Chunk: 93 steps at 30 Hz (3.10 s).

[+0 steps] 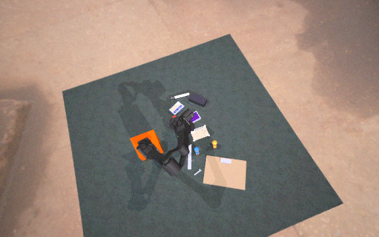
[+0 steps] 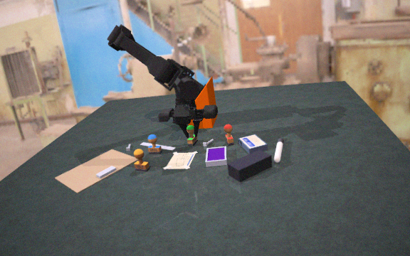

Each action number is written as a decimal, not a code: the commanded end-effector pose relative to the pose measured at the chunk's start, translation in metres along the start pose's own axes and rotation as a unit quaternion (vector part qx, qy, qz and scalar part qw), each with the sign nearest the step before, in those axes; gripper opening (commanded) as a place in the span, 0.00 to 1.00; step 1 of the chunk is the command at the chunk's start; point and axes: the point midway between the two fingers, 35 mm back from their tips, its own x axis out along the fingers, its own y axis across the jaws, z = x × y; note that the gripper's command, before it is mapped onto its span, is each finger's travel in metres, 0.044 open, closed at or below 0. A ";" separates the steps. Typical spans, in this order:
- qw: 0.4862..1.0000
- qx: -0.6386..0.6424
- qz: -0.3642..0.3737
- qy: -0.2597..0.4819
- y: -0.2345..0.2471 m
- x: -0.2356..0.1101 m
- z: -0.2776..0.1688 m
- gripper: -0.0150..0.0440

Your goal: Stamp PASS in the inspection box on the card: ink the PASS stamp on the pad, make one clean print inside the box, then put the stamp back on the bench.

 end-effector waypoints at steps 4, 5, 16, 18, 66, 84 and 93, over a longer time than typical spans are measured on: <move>1.000 0.002 0.002 -0.001 0.001 -0.004 0.002 0.25; 1.000 0.002 0.002 -0.001 0.001 -0.005 0.002 0.25; 1.000 0.002 0.003 -0.001 0.001 -0.010 0.002 0.25; 1.000 0.002 0.003 -0.001 0.001 -0.011 0.002 0.25; 1.000 0.001 0.005 -0.001 0.003 -0.033 0.004 0.25; 1.000 0.001 0.005 -0.001 0.003 -0.042 0.003 0.25; 1.000 0.001 0.005 -0.001 0.003 -0.046 0.003 0.25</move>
